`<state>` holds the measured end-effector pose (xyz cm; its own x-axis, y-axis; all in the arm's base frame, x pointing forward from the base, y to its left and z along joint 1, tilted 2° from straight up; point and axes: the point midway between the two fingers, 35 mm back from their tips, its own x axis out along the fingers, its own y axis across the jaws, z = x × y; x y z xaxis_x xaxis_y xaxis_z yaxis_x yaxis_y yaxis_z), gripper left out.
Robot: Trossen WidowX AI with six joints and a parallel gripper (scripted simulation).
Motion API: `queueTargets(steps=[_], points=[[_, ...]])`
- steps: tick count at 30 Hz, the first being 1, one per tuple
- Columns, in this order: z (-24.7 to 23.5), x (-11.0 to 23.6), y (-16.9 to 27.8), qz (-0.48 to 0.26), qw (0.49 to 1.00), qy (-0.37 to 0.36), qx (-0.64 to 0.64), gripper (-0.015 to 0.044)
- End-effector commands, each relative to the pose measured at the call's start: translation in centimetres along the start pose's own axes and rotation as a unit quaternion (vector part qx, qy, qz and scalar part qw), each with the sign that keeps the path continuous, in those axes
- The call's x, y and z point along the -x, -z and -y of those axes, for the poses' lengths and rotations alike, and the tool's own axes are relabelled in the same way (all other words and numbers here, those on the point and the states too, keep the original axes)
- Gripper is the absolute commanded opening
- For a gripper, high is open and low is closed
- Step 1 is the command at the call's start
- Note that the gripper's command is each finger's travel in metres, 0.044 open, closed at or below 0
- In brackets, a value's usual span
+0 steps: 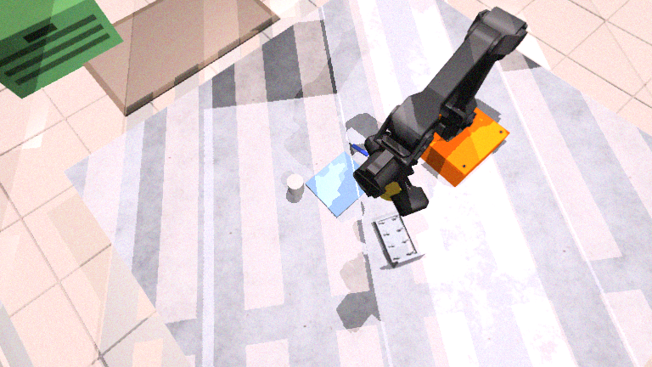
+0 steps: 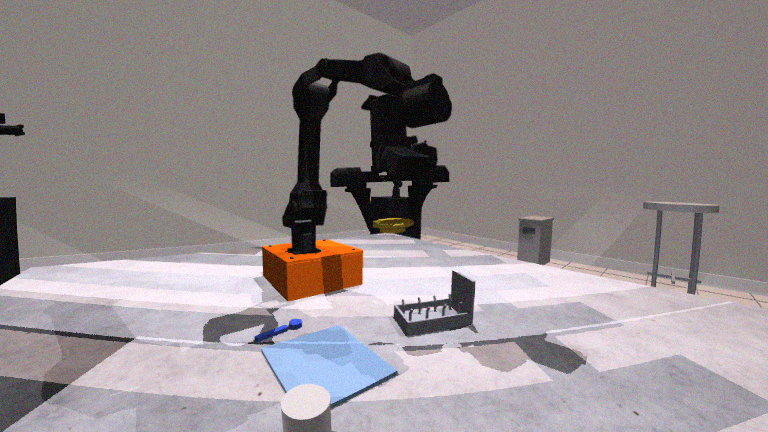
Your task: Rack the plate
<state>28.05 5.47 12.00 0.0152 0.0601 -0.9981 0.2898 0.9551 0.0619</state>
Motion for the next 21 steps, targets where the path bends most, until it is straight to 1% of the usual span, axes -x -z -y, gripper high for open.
queueTargets(steps=[1, 11, 21], points=[[-0.4, -1.8, -0.7, -0.008, 0.999, -0.031, 0.017, 0.0000], [-1.7, -6.0, -2.9, 0.007, 0.986, -0.139, 0.090, 0.0000], [-2.7, -9.2, -4.5, 0.054, 0.953, -0.245, 0.172, 0.0000]])
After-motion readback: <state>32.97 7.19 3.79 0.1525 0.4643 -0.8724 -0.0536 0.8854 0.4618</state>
